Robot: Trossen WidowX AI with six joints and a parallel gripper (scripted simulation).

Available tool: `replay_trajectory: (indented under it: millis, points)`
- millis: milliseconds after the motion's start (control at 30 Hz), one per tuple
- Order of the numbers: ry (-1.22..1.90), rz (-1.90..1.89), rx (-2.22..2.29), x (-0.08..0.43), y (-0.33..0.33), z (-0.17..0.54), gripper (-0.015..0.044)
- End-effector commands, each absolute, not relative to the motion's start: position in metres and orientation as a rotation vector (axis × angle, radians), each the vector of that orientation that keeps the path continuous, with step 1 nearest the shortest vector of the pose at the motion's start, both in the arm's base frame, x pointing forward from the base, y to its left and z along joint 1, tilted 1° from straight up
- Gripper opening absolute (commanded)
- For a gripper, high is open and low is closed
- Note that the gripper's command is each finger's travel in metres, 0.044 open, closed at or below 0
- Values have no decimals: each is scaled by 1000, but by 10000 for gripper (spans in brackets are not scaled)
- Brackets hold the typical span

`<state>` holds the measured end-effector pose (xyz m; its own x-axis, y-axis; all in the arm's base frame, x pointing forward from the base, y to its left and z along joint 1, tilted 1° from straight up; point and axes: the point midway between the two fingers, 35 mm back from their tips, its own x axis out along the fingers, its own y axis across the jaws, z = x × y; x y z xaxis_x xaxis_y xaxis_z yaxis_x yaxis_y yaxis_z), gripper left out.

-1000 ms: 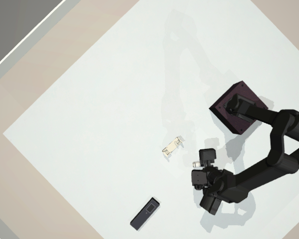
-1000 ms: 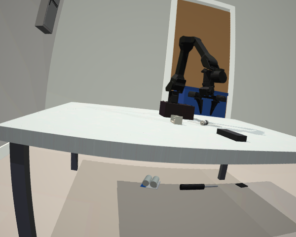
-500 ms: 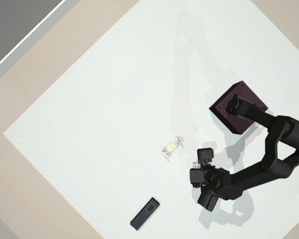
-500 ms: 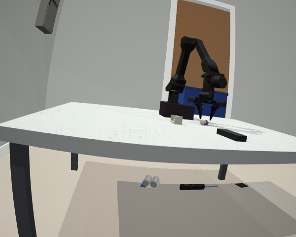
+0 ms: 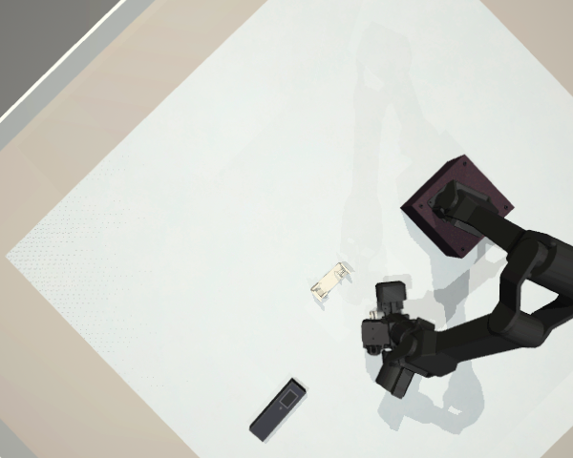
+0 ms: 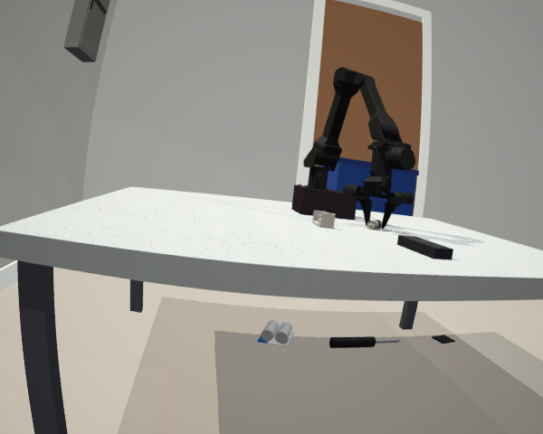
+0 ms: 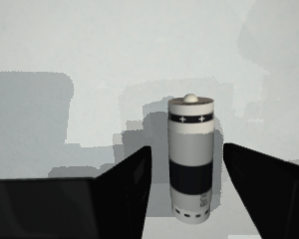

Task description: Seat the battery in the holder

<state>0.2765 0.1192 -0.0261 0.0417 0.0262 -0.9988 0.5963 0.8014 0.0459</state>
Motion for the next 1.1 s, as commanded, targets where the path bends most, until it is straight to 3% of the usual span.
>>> replay_trajectory:
  millis: [0, 200, 667, 1067]
  points:
    - [1485, -472, 534, 275, 119, -28, 135]
    - [1485, -472, 534, 275, 119, -28, 78]
    - [1485, -468, 531, 274, 117, 22, 78]
    - [1516, -238, 284, 305, 49, 34, 78]
